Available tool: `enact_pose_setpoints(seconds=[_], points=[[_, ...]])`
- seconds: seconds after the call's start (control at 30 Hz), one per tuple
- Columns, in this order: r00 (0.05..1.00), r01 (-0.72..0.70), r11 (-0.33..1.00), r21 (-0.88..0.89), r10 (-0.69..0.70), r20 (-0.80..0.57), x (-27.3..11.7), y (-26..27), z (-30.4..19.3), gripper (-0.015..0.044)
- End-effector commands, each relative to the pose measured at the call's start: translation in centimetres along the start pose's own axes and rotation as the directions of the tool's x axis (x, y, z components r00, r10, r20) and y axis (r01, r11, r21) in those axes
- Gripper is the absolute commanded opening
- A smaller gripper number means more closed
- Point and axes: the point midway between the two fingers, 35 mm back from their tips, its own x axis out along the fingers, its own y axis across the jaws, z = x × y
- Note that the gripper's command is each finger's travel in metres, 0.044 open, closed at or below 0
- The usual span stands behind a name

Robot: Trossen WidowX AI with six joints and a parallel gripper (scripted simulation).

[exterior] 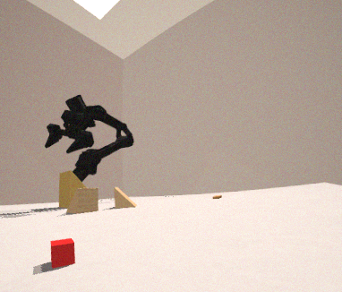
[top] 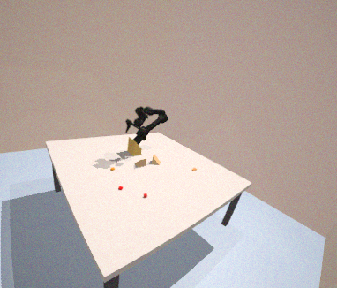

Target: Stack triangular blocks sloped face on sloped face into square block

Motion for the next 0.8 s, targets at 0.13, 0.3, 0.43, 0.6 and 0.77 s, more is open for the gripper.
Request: enact_pose_setpoints(seconds=[0.13,0.3,0.43,0.6,0.77], points=[[0.868,-0.470,0.502,-0.726,0.412,-0.278,2.0,11.0,-1.6,0.0440],[0.759,-0.546,0.168,-0.820,0.515,-0.399,2.1,14.7,-3.1,0.0440],[0.654,-0.543,-0.092,-0.834,0.576,-0.490,1.9,17.4,-4.5,0.0440],[0.619,-0.531,-0.168,-0.831,0.592,-0.516,1.8,18.2,-4.9,0.0440],[0.619,-0.531,-0.168,-0.831,0.592,-0.516,1.8,18.2,-4.9,0.0440]])
